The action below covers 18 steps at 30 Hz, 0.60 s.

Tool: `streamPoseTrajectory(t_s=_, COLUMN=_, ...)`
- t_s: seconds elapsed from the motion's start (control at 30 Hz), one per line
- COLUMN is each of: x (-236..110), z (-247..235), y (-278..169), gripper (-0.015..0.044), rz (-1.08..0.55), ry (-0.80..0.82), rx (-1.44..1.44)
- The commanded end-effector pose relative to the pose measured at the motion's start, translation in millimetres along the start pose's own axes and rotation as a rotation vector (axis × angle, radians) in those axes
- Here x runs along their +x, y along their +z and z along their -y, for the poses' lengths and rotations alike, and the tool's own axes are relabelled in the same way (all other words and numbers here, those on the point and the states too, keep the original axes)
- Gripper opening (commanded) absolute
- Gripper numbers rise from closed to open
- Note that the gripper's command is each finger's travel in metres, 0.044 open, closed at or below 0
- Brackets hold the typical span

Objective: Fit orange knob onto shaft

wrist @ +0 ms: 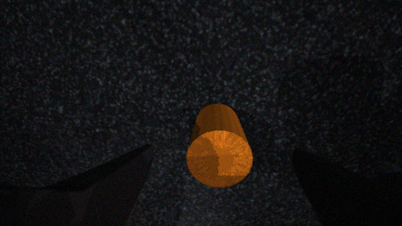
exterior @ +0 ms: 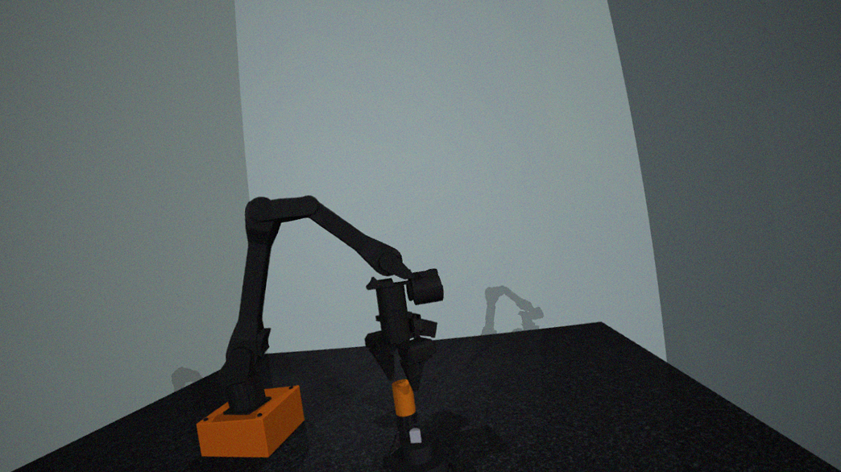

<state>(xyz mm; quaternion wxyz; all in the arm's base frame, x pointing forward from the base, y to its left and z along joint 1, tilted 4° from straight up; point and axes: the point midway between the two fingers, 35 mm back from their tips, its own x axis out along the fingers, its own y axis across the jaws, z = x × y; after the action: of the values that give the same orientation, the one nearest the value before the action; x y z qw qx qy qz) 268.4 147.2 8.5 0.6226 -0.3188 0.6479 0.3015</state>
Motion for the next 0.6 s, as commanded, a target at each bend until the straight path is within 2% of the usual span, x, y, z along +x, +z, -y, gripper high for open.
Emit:
streamPoseTrajectory(t_s=0.0, x=7.8, z=-0.9, y=-0.2, gripper=0.044, rz=0.0, ry=0.006, rx=-0.006)
streamPoseTrajectory(t_s=0.57, x=35.0, z=-1.5, y=-1.2, gripper=0.044, rz=-0.001, ry=0.006, rx=-0.006)
